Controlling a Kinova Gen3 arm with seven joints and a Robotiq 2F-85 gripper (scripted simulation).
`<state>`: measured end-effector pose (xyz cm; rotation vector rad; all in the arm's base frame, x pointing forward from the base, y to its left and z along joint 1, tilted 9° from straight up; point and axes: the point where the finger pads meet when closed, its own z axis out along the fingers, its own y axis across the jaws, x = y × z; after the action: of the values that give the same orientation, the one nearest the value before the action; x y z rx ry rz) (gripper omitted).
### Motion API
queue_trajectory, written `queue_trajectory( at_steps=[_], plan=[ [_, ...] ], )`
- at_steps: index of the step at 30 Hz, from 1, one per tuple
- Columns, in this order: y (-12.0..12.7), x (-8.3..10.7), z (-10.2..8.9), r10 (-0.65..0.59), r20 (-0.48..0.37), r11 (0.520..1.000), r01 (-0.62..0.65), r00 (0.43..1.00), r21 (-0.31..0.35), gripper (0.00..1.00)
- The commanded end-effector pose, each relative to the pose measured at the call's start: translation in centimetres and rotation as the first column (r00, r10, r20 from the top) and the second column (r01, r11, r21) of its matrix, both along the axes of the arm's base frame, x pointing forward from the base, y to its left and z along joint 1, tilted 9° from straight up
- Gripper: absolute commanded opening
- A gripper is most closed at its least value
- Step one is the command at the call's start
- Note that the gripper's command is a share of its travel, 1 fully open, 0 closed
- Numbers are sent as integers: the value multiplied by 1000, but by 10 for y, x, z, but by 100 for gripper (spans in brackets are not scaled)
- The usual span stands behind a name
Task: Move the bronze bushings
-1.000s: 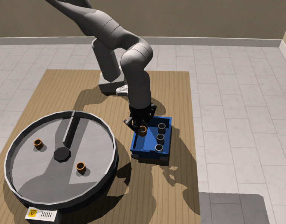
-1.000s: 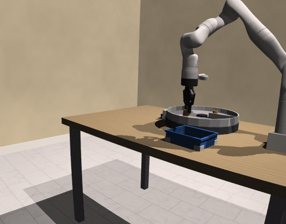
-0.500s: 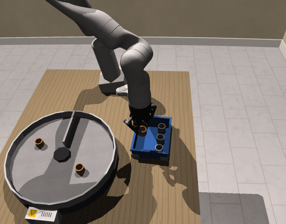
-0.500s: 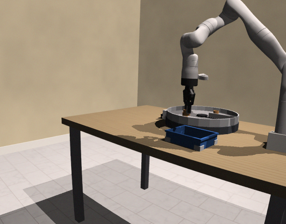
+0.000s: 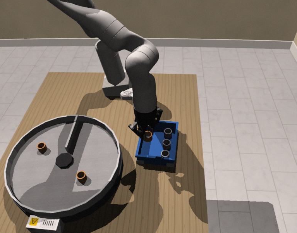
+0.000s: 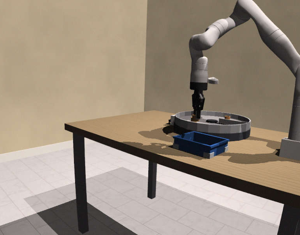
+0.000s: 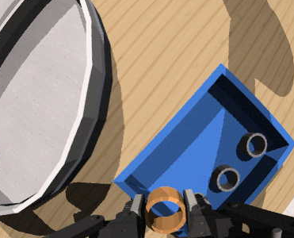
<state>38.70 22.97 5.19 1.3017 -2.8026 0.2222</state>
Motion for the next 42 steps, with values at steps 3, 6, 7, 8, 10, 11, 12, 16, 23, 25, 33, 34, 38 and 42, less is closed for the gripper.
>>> queue_trajectory(
  at_steps=[3, 6, 7, 8, 10, 11, 12, 16, 23, 25, 33, 34, 38, 42],
  plan=[
    [0, 0, 1, 0, 2, 1000, 0, 1000, 1, 0],
    [-1, 0, 1, 0, 2, 1000, 0, 1000, 1, 0],
    [-2, 0, 1, 0, 2, 1000, 0, 1000, 1, 0],
    [-3, 0, 1, 0, 2, 1000, 0, 1000, 1, 0],
    [-3, 0, 1, 0, 2, 1000, 0, 1000, 1, 0],
    [-5, 0, 2, 0, 2, 1000, 0, 1000, 1, 0],
    [-8, 1, 2, 0, 2, 1000, 0, 1000, 1, 0],
    [-24, 1, 4, 0, 2, 1000, 0, 1000, 1, 0],
    [-72, 2, 12, 0, 2, 1000, 0, 1000, 1, 0],
    [-89, 2, 14, 0, 2, 1000, 0, 1000, 1, 0],
    [-141, 3, 22, 0, 2, 1000, 0, 1000, 1, 0],
    [-150, 3, 23, 0, 2, 1000, 0, 1000, 1, 0],
    [-180, 4, 28, 0, 2, 1000, 0, 1000, 1, 0],
    [-206, 4, 31, 0, 2, 1000, 0, 1000, 1, 0]
  ],
)
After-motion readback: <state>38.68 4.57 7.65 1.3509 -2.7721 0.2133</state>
